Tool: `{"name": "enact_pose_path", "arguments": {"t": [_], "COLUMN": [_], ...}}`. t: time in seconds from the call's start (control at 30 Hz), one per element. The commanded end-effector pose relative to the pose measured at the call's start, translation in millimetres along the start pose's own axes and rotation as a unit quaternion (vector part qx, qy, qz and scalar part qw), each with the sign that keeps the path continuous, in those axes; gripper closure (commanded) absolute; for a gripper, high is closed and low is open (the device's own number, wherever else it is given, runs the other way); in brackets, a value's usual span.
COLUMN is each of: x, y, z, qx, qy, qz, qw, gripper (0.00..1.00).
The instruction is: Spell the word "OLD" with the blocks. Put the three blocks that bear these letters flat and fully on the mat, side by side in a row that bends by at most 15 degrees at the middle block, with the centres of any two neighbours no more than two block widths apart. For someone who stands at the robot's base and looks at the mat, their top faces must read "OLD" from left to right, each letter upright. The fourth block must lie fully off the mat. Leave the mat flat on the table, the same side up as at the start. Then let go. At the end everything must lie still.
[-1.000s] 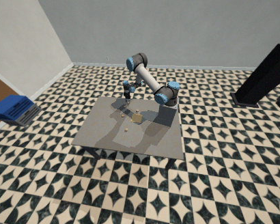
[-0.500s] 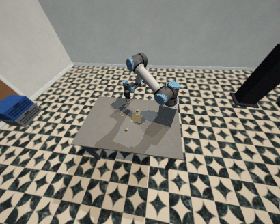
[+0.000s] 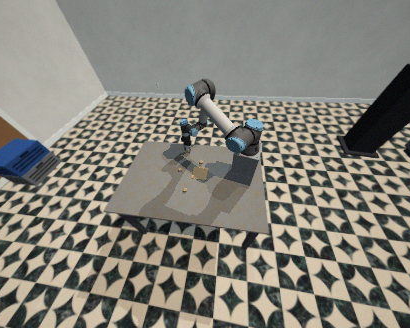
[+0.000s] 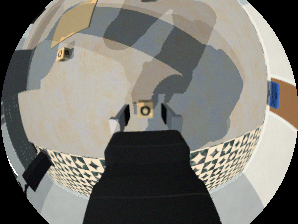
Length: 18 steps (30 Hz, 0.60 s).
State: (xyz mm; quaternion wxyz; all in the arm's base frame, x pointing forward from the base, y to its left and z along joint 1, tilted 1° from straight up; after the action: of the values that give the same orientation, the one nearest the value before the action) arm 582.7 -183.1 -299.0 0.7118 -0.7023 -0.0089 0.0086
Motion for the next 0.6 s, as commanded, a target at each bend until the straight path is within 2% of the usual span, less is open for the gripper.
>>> {"name": "enact_pose_path", "arguments": {"t": [0.0,0.57], "x": [0.5,0.5], "y": [9.8,20.1], "z": [-0.3,-0.3], "qx": [0.000,0.000], "qy": [0.000,0.000], "qz": [-0.001,-0.001], "qw": [1.000,1.000], "gripper": [0.00,0.00]}}
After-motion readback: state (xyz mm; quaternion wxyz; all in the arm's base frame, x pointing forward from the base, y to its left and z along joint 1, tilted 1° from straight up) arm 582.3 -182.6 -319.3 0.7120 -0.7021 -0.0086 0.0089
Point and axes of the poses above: the point where the finger pads meet when closed, its own y axis out along the fingers, its own x axis across the jaws, z = x × y, the point moved 1 cm from there along -y, back along the fingers, and after that the axes turned 1 degree about y, right-handed, at the moved point
